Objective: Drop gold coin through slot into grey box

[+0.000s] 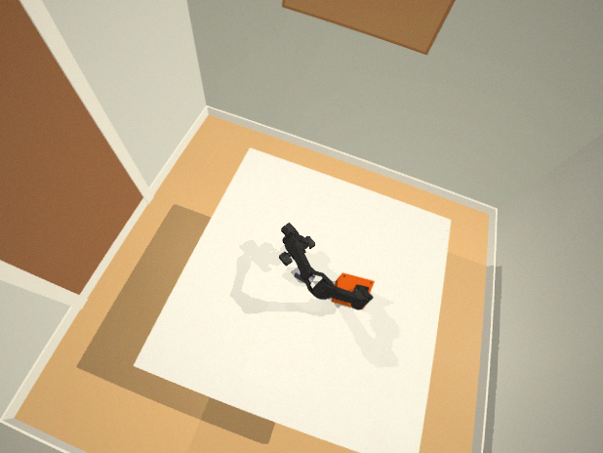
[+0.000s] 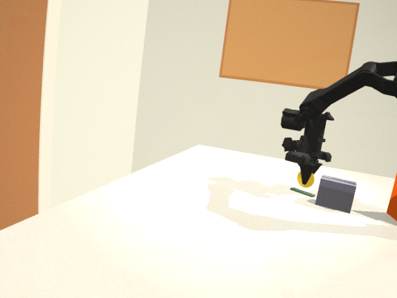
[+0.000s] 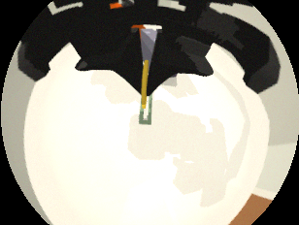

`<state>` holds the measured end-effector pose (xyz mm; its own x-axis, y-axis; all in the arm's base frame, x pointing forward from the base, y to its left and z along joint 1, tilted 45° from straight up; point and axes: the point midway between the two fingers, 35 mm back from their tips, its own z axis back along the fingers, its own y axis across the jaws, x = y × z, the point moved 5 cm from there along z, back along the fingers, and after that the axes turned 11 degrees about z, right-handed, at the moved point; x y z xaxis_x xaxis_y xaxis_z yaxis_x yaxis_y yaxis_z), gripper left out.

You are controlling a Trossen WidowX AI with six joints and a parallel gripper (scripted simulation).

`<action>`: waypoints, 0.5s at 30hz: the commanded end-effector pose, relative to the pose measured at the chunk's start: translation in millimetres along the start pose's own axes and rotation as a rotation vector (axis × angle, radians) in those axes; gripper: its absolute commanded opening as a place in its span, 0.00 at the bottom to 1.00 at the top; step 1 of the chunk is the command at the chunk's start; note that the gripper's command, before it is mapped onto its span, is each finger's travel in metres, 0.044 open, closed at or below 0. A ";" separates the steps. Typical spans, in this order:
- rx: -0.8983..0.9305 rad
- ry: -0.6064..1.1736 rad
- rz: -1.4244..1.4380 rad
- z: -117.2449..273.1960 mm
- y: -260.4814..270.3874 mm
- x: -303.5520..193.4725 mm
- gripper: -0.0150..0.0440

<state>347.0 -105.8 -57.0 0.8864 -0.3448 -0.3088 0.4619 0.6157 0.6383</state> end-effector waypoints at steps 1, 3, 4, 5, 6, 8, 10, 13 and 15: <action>-0.006 -0.014 0.010 13.8 1.3 3.1 0.25; -0.006 -0.014 0.010 18.8 1.3 3.2 0.25; -0.006 -0.014 0.010 21.3 1.2 3.3 0.25; -0.006 -0.014 0.010 23.8 1.2 3.3 0.25; -0.006 -0.014 0.010 26.4 1.2 3.3 0.25; -0.007 -0.016 0.009 31.2 1.1 3.2 0.25; -0.008 -0.016 0.009 35.9 1.1 3.1 0.25; -0.008 -0.017 0.008 42.8 1.0 2.7 0.25; -0.008 -0.017 0.008 47.3 1.0 2.4 0.25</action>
<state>346.3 -131.8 -32.3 0.8851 -0.3478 -0.3091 0.4643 0.6163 0.6361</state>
